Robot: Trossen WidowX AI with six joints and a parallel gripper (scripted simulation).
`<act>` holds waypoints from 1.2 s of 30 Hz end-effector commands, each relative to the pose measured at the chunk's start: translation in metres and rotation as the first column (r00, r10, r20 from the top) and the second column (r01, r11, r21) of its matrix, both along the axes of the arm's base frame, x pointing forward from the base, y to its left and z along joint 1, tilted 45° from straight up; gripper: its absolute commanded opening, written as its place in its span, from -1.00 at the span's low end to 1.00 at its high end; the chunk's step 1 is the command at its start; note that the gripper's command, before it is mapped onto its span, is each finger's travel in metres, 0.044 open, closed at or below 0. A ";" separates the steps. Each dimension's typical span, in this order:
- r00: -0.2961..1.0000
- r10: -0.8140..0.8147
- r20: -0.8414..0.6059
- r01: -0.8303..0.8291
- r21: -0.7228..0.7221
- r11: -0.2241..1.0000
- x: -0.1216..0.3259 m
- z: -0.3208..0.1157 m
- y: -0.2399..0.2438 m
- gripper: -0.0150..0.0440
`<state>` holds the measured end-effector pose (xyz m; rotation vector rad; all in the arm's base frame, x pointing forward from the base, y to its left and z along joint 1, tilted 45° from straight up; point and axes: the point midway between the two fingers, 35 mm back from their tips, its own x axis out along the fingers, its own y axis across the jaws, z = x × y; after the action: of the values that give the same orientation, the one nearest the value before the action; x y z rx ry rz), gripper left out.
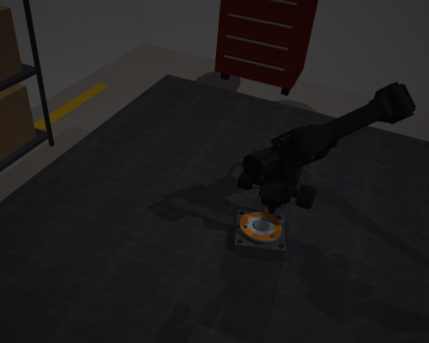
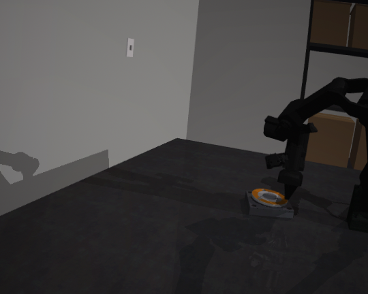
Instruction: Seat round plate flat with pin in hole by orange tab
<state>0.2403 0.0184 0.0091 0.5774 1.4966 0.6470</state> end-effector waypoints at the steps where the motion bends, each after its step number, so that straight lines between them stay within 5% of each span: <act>1: 1.000 0.005 -0.004 -0.005 -0.008 1.000 -0.001 -0.005 -0.004 -0.49; 36: 1.000 0.005 -0.003 -0.005 -0.010 1.000 0.011 -0.029 -0.029 -0.49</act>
<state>0.2474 -0.0066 -0.0167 0.5783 1.5094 0.6429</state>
